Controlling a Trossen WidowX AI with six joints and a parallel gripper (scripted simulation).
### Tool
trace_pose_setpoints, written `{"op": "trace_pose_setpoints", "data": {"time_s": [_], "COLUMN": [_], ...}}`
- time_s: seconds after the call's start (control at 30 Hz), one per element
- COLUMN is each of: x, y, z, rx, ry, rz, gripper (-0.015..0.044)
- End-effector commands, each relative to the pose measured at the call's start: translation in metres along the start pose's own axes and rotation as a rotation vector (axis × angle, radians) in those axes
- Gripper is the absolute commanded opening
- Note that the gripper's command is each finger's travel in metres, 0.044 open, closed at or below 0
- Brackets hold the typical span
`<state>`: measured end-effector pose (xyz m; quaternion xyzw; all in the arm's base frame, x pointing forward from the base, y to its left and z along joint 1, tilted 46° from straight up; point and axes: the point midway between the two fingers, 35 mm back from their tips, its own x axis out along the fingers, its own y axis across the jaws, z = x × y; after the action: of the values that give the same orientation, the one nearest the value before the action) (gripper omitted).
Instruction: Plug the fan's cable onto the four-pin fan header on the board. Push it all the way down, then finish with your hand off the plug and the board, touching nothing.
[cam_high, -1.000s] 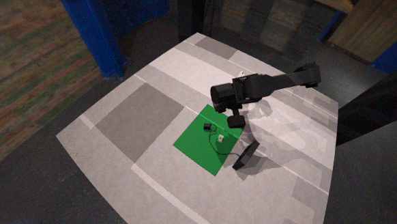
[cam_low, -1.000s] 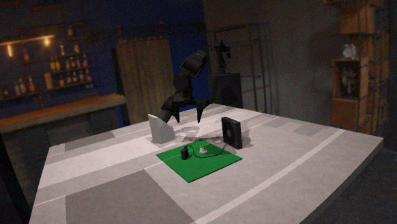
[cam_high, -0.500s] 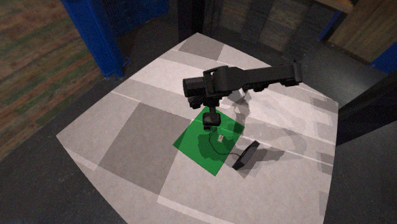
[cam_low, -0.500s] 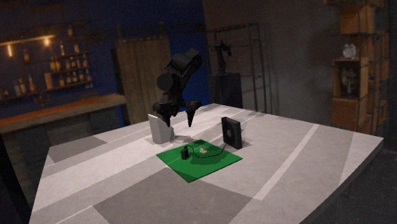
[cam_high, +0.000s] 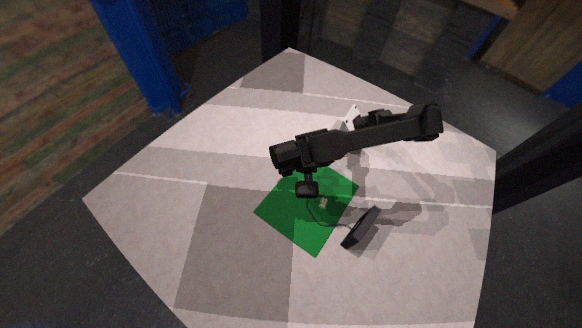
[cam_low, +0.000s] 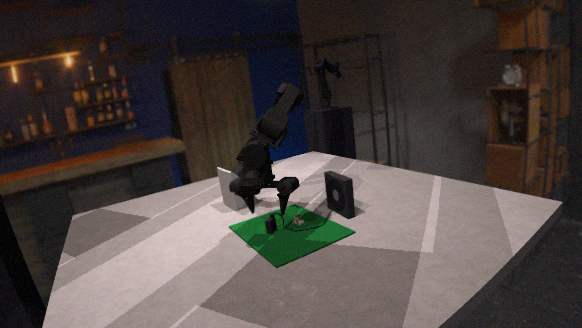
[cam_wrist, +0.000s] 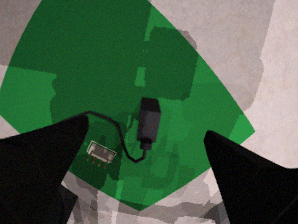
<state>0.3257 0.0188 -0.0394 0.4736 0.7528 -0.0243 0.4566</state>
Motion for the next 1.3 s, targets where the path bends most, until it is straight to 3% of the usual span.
{"op": "trace_pose_setpoints", "data": {"time_s": [0.0,0.93,1.27], "x": [0.007,0.049,0.046], "y": [-0.001,-0.001,0.0], "z": [-0.002,-0.003,-0.002], "rx": [0.006,0.006,-0.001], "ry": [0.008,0.01,0.005], "rz": [0.001,0.002,-0.001], "gripper": [0.044,0.044,0.0177]}}
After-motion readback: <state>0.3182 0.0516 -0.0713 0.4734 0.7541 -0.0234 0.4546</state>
